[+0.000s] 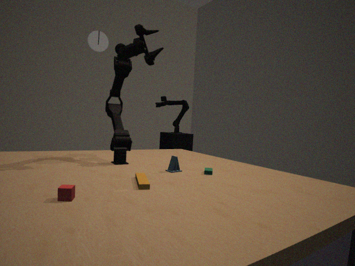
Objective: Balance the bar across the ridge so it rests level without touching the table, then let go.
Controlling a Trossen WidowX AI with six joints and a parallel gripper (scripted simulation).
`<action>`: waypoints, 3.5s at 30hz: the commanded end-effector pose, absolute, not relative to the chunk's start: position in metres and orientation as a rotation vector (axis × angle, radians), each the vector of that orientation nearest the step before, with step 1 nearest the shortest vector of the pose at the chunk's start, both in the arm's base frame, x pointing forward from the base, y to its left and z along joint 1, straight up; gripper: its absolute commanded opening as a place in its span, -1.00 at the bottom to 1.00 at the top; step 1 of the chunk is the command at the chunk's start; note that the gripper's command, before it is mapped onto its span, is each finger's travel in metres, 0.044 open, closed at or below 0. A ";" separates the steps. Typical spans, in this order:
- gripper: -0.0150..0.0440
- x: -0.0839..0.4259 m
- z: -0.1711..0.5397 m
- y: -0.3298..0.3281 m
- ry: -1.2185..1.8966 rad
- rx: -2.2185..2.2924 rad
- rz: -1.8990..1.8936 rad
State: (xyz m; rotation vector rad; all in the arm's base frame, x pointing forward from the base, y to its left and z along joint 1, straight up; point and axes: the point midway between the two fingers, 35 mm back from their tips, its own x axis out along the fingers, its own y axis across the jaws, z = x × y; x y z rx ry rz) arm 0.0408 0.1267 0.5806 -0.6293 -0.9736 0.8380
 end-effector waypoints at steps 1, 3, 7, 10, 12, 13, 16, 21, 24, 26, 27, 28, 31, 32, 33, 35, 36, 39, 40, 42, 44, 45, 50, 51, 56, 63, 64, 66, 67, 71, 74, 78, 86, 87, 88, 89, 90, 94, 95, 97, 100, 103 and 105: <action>0.78 0.041 0.581 0.127 -0.972 -0.627 0.837; 0.60 0.047 0.582 0.125 -0.957 -0.613 0.833; 0.58 0.075 0.584 0.118 -0.886 -0.542 0.810; 0.58 0.101 0.585 0.112 -0.818 -0.479 0.786; 0.58 0.119 0.583 0.107 -0.764 -0.427 0.773; 0.58 0.129 0.581 0.104 -0.737 -0.401 0.766; 0.58 0.156 0.576 0.097 -0.656 -0.326 0.742; 0.58 0.200 0.562 0.084 -0.525 -0.213 0.695; 0.58 0.225 0.553 0.077 -0.463 -0.169 0.663; 0.58 0.240 0.546 0.072 -0.421 -0.141 0.641; 0.58 0.248 0.542 0.070 -0.400 -0.127 0.630; 0.58 0.256 0.538 0.068 -0.379 -0.114 0.619; 0.58 0.279 0.526 0.061 -0.317 -0.072 0.583; 0.58 0.286 0.521 0.058 -0.298 -0.056 0.571; 0.58 0.294 0.517 0.055 -0.279 -0.041 0.558; 0.58 0.307 0.508 0.050 -0.241 -0.012 0.534; 0.58 0.313 0.504 0.048 -0.221 0.000 0.524; 0.58 0.327 0.492 0.043 -0.162 0.031 0.499; 0.58 0.331 0.488 0.042 -0.142 0.041 0.490; 0.58 0.341 0.478 0.036 -0.096 0.063 0.460; 0.58 0.352 0.466 0.029 -0.043 0.088 0.426; 0.58 0.357 0.459 0.026 -0.017 0.099 0.409; 0.58 0.379 0.427 0.011 0.116 0.153 0.330; 0.58 0.383 0.421 0.009 0.143 0.163 0.318; 0.58 0.401 0.388 0.000 0.277 0.207 0.259; 0.58 0.419 0.340 -0.013 0.468 0.258 0.174; 0.58 0.420 0.333 -0.014 0.495 0.263 0.162; 0.58 0.423 0.320 -0.017 0.550 0.275 0.137; 0.58 0.425 0.313 -0.019 0.578 0.280 0.125; 0.58 0.428 0.285 -0.025 0.689 0.297 0.075; 0.58 0.429 0.265 -0.030 0.772 0.307 0.038; 0.58 0.427 0.239 -0.035 0.884 0.315 -0.011; 0.58 0.418 0.191 -0.045 1.110 0.317 -0.107; 0.58 0.416 0.186 -0.046 1.138 0.316 -0.118; 0.58 0.414 0.180 -0.047 1.167 0.315 -0.130; 0.58 0.412 0.175 -0.048 1.195 0.313 -0.142; 0.58 0.410 0.169 -0.050 1.223 0.310 -0.153; 0.58 0.401 0.150 -0.054 1.337 0.298 -0.198; 0.58 0.398 0.145 -0.055 1.365 0.295 -0.209; 0.58 0.393 0.136 -0.057 1.422 0.286 -0.230; 0.58 0.385 0.125 -0.060 1.502 0.271 -0.260; 0.58 0.383 0.122 -0.061 1.521 0.267 -0.267; 0.58 0.383 0.122 -0.061 1.521 0.267 -0.267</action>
